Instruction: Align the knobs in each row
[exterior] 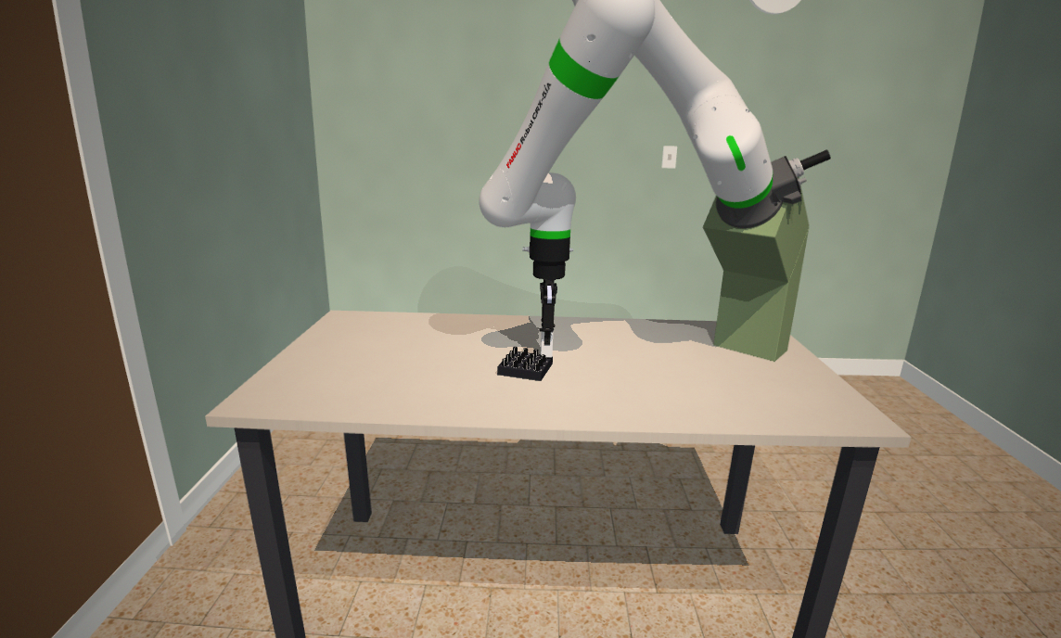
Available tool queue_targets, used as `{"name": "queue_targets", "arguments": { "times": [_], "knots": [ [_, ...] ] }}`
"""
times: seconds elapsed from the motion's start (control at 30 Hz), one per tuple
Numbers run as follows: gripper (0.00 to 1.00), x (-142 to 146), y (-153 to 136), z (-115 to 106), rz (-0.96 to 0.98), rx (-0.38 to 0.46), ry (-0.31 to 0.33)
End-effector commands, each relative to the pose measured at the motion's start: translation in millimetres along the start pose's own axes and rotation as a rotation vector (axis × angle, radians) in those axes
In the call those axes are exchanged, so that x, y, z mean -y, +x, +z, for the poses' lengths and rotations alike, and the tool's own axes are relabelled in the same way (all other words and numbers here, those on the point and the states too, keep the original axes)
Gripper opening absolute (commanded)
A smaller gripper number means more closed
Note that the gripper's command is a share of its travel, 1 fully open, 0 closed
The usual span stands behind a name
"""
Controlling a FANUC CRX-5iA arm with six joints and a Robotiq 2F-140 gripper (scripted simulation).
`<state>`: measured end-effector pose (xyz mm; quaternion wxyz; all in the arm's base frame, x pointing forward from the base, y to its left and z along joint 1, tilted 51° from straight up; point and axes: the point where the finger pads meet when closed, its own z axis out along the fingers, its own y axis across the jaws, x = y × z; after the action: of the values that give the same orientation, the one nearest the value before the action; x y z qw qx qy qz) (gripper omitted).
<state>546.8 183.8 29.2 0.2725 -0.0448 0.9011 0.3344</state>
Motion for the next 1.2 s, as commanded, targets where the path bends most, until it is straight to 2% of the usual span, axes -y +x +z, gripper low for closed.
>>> {"name": "queue_targets", "arguments": {
  "times": [0.0,0.13,0.17,1.17],
  "knots": [
    [0.12,0.2,-0.1,-0.1,0.0,0.0,0.0],
    [0.12,0.2,-0.1,-0.1,0.0,0.0,0.0],
    [0.05,0.2,-0.1,-0.1,0.0,0.0,0.0],
    [0.05,0.2,-0.1,-0.1,0.0,0.0,0.0]
  ]
}}
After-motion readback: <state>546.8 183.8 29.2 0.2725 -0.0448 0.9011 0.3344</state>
